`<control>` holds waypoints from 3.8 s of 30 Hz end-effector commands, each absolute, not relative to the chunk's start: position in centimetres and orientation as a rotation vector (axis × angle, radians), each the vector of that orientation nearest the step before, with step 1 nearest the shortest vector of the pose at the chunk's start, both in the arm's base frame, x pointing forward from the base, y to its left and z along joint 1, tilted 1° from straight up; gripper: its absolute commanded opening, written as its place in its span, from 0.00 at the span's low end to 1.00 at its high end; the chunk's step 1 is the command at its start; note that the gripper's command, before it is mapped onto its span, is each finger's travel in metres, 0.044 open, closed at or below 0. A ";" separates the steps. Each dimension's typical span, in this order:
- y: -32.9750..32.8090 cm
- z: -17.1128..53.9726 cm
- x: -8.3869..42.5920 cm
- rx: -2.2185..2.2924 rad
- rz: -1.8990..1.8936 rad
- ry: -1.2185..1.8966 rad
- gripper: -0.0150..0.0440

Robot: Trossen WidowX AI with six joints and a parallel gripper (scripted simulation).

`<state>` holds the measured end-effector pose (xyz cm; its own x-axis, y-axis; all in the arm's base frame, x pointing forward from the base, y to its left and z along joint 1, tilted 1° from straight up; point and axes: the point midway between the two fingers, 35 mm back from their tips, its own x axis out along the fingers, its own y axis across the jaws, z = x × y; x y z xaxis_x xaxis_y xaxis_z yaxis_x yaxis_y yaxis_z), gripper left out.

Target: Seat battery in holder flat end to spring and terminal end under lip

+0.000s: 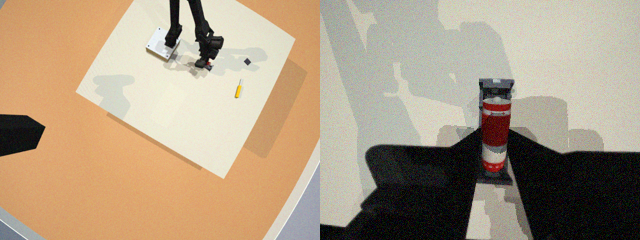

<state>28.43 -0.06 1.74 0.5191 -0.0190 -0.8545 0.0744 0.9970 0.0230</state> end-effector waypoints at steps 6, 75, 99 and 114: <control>-0.1 1.4 28.1 0.062 -0.059 1.041 0.38; 0.0 1.4 27.9 0.063 -0.060 1.053 0.38; -0.1 1.2 28.6 0.065 -0.060 1.165 0.38; -0.1 1.1 28.9 0.068 -0.060 1.251 0.38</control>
